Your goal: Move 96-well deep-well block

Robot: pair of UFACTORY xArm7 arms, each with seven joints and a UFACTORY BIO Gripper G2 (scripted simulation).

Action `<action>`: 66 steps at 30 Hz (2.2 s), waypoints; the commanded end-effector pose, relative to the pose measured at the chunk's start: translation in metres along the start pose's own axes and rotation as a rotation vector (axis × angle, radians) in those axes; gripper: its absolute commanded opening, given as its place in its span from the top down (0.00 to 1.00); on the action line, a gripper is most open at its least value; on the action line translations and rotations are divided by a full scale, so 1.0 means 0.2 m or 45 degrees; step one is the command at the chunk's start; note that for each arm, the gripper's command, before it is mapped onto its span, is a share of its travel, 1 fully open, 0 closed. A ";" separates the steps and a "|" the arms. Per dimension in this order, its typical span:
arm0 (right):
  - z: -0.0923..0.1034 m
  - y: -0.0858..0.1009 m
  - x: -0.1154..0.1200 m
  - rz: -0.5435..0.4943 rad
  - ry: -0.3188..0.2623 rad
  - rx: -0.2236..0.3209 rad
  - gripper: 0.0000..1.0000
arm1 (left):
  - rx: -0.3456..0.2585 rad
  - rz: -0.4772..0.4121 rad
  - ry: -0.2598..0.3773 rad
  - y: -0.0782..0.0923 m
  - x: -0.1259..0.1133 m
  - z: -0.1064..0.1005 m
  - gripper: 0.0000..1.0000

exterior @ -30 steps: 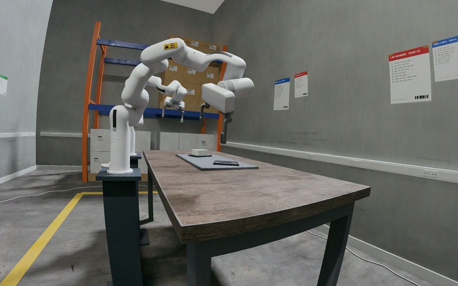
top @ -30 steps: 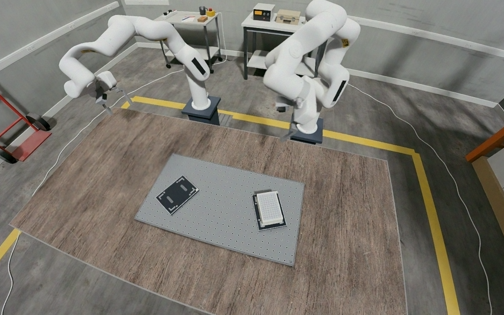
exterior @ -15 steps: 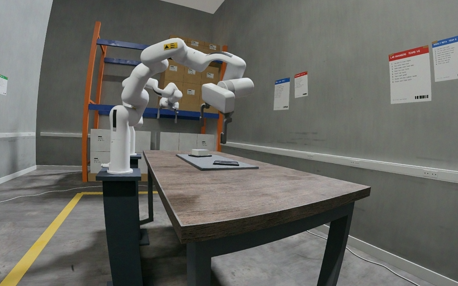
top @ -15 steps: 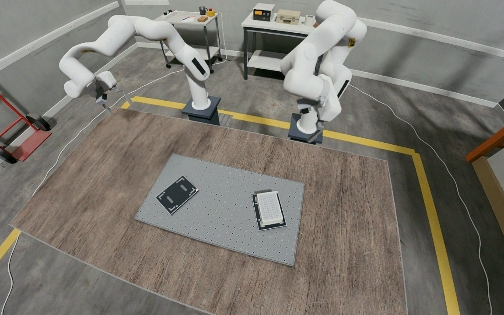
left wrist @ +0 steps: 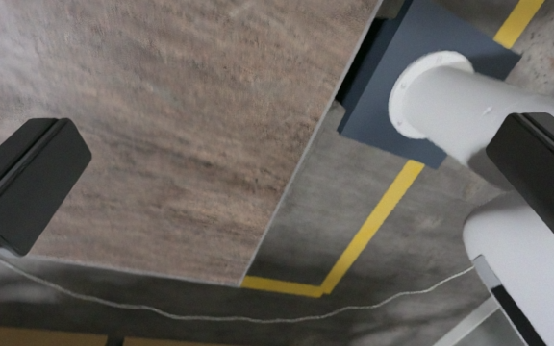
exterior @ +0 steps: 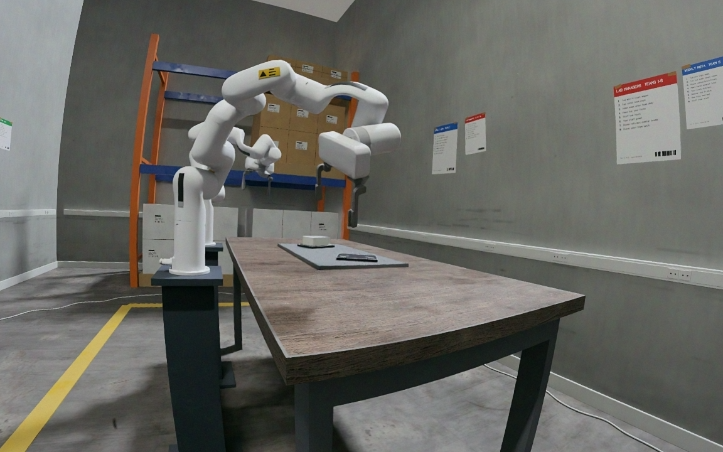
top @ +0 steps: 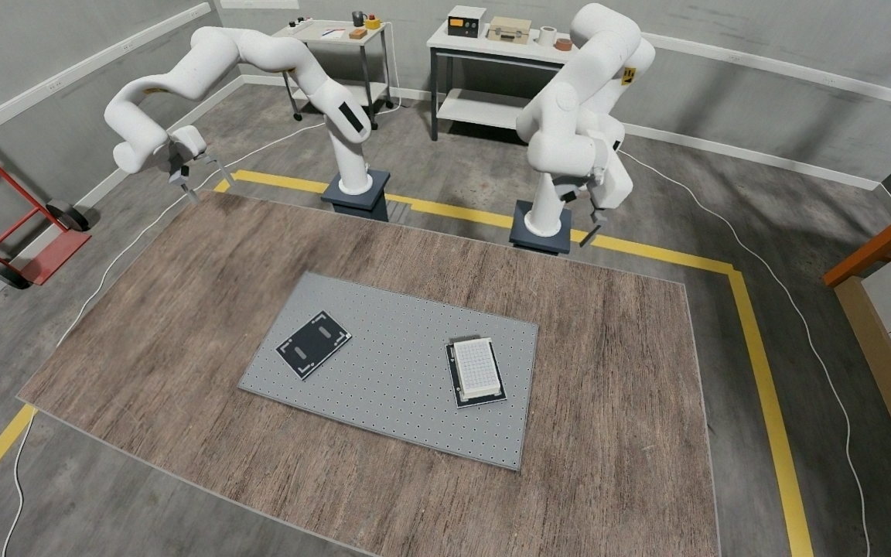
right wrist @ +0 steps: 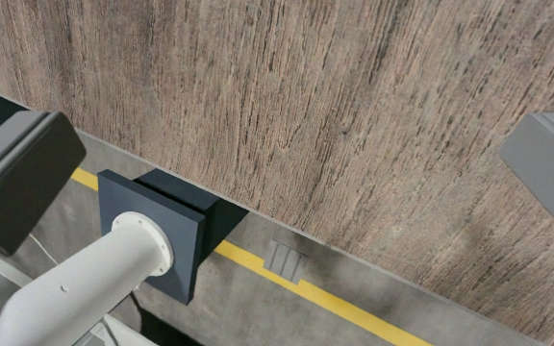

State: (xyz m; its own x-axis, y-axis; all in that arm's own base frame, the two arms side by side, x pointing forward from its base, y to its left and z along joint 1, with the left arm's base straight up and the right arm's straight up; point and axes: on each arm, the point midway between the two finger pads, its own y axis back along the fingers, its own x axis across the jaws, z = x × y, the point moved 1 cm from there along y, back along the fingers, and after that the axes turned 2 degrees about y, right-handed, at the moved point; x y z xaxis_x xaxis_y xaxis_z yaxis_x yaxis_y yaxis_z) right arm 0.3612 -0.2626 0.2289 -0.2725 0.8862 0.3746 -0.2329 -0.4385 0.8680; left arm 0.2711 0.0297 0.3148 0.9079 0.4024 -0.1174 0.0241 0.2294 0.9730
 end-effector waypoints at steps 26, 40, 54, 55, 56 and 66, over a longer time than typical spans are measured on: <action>0.00 0.01 0.00 -0.004 0.002 -0.003 0.00 | 0.194 0.130 0.119 0.06 -0.04 -0.42 0.00; 0.00 0.01 0.00 -0.004 0.002 -0.003 0.00 | 0.234 0.157 0.141 0.07 -0.05 -0.50 0.00; 0.00 0.01 0.00 -0.004 0.002 -0.003 0.00 | 0.246 0.165 0.147 0.08 -0.05 -0.52 0.00; 0.00 0.01 0.00 -0.004 0.002 -0.003 0.00 | 0.246 0.165 0.147 0.08 -0.05 -0.52 0.00; 0.00 0.01 0.00 -0.004 0.002 -0.003 0.00 | 0.246 0.165 0.147 0.08 -0.05 -0.53 0.00; 0.00 0.01 0.00 -0.004 0.002 -0.003 0.00 | 0.246 0.166 0.148 0.08 -0.05 -0.53 0.00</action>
State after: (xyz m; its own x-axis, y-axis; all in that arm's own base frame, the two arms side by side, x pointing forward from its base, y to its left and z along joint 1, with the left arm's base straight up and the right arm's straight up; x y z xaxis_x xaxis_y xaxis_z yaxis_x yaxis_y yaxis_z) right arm 0.3612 -0.2626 0.2289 -0.2725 0.8862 0.3746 -0.2329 -0.4385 0.8680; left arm 0.2171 0.1221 0.3092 0.8550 0.5187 -0.0024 0.0030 -0.0003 1.0000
